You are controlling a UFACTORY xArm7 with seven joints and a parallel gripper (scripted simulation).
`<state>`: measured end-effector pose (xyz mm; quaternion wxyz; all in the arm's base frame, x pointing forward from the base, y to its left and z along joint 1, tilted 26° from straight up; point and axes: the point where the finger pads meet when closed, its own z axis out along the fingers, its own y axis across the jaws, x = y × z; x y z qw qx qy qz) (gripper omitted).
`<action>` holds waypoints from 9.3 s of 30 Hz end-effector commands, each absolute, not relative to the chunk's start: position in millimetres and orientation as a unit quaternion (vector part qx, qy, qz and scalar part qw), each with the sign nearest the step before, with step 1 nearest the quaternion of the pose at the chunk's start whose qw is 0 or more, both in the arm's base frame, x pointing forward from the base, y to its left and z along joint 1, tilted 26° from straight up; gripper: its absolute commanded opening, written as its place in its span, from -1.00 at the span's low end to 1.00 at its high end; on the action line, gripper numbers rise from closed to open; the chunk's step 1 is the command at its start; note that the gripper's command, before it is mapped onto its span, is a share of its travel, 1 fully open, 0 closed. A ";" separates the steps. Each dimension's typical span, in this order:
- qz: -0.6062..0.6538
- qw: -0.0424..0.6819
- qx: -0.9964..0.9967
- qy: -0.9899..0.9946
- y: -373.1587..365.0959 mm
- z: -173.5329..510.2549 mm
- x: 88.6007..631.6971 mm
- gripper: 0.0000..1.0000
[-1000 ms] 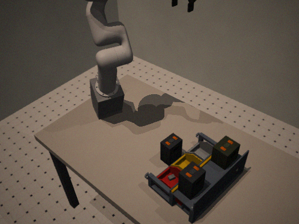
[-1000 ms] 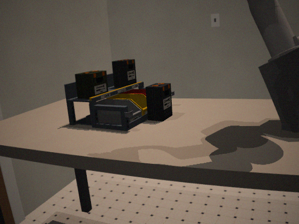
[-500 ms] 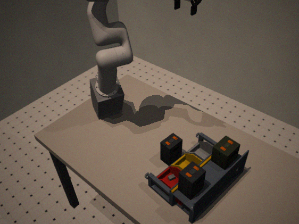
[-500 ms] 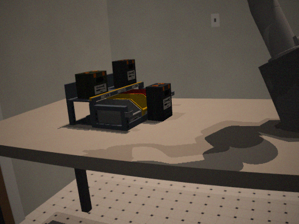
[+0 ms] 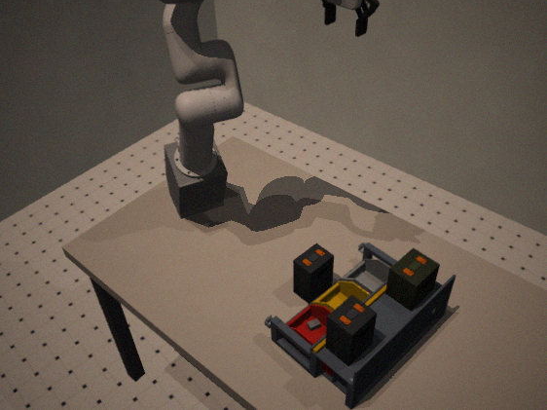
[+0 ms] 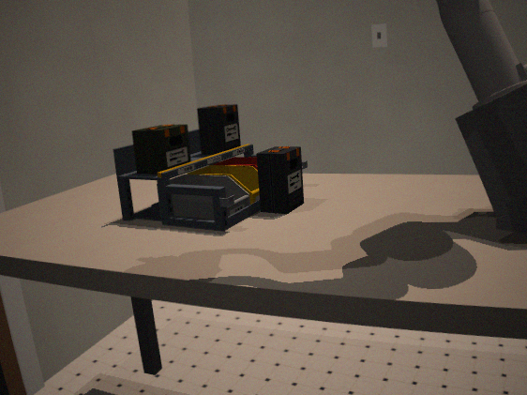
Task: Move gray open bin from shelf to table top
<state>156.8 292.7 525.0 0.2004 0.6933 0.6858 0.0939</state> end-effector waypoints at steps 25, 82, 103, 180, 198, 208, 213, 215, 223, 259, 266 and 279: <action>0.095 0.201 0.693 0.685 246.2 568.2 232.9 1.00; 0.095 0.201 0.693 0.685 204.9 603.9 299.6 1.00; 0.095 0.201 0.693 0.685 208.1 601.6 294.8 1.00; 0.095 0.201 0.693 0.685 187.9 466.3 353.1 1.00; 0.095 0.201 0.693 0.685 180.7 421.9 373.3 1.00; 0.095 0.201 0.693 0.685 173.5 377.4 393.4 1.00; 0.095 0.201 0.693 0.685 173.5 377.4 393.4 1.00; 0.095 0.201 0.693 0.685 173.5 377.4 393.4 1.00; 0.096 0.201 0.693 0.685 169.3 350.9 405.5 1.00; 0.095 0.201 0.693 0.685 151.7 243.6 453.6 1.00; 0.095 0.201 0.693 0.685 151.7 243.6 453.6 1.00; 0.095 0.201 0.693 0.685 143.5 194.4 475.2 1.00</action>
